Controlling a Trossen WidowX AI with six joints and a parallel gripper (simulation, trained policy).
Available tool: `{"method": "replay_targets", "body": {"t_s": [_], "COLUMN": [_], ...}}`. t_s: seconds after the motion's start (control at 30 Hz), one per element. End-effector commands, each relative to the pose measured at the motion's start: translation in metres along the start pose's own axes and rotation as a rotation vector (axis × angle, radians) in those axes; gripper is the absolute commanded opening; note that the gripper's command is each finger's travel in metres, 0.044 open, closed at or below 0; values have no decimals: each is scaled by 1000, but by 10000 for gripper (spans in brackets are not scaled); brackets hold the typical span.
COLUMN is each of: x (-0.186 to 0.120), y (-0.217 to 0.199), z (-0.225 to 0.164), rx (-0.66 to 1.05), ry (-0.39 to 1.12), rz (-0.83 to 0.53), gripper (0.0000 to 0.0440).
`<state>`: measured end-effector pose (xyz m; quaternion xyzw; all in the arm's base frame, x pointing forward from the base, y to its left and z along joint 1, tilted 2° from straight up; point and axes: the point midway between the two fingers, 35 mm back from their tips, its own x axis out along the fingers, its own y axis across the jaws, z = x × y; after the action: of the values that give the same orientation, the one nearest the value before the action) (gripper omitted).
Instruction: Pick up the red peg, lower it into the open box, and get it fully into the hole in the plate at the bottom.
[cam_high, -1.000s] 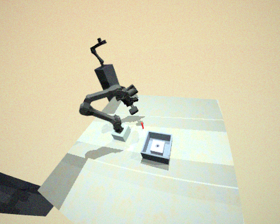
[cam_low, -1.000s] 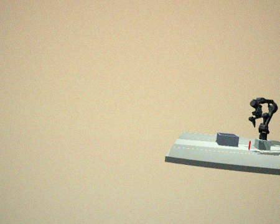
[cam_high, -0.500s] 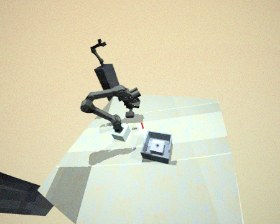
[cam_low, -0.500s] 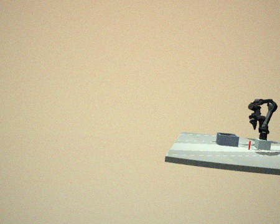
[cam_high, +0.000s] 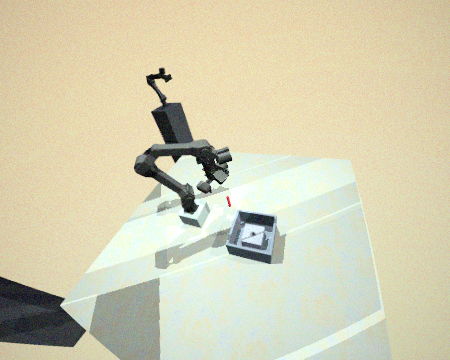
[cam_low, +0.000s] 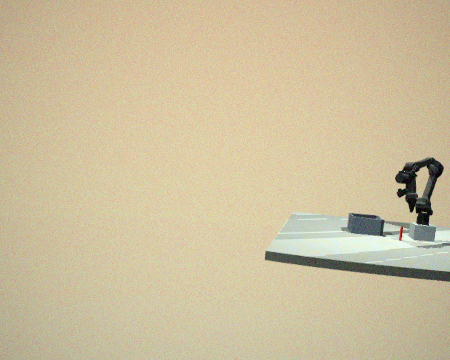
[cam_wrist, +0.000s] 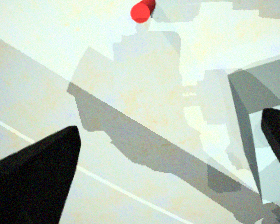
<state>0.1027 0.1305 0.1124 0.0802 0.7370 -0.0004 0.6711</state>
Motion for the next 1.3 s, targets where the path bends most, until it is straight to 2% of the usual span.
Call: {"method": "replay_targets", "body": {"t_s": [0.0,0.23,0.5,1.13,1.2,1.27], "x": [8,27,51,116,122,128], "y": [-3,-2,4,11,10,9], "z": [4,15,30,53,55,56], "rx": [99,308,444,538,539,540], "ry": [5,1,-21,-76,-79,-79], "rz": [-43,-125,-172,-179,-179,-183], "gripper": [440,440,440,440,432,398]}}
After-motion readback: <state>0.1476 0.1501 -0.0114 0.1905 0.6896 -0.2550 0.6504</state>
